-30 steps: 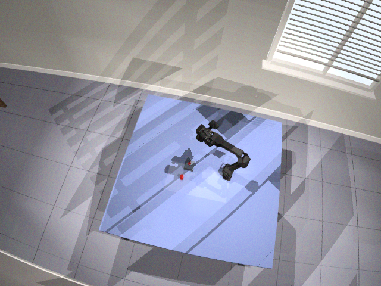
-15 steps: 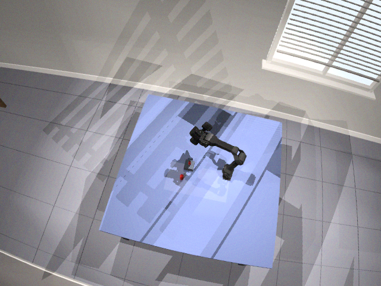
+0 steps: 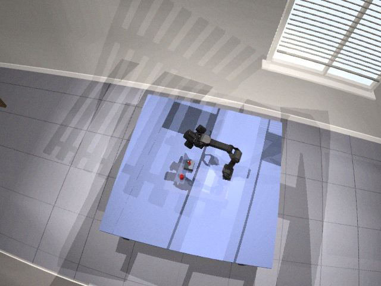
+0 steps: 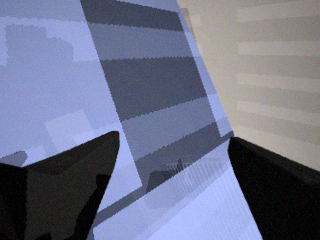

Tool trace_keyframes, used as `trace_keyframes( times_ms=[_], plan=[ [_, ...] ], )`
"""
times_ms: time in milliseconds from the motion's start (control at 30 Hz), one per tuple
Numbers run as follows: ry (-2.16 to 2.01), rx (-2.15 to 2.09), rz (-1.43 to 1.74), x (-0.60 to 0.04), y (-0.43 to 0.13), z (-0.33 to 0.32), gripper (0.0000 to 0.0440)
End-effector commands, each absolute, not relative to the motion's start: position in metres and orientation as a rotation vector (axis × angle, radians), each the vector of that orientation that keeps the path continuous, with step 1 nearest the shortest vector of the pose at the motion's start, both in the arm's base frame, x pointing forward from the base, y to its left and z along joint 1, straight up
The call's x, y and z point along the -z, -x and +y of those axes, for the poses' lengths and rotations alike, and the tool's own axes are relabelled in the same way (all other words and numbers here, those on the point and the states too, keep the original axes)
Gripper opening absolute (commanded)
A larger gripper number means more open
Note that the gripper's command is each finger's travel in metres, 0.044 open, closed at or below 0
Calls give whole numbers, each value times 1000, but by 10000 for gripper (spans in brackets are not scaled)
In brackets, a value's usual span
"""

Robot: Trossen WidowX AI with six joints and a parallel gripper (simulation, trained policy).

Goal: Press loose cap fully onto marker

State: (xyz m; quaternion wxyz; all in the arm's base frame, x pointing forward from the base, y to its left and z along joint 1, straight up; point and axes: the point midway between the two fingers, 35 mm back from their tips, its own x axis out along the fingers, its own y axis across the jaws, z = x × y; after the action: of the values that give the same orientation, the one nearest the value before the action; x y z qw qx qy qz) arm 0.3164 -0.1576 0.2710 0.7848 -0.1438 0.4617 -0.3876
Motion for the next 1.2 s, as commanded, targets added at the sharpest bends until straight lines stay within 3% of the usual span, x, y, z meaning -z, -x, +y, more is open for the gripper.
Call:
trace_keyframes(
  times_ms=[0, 1167],
  plan=[
    [284, 801, 1015, -260, -328, -148, 320],
    [79, 599, 1189, -191, -380, -62, 324]
  ],
)
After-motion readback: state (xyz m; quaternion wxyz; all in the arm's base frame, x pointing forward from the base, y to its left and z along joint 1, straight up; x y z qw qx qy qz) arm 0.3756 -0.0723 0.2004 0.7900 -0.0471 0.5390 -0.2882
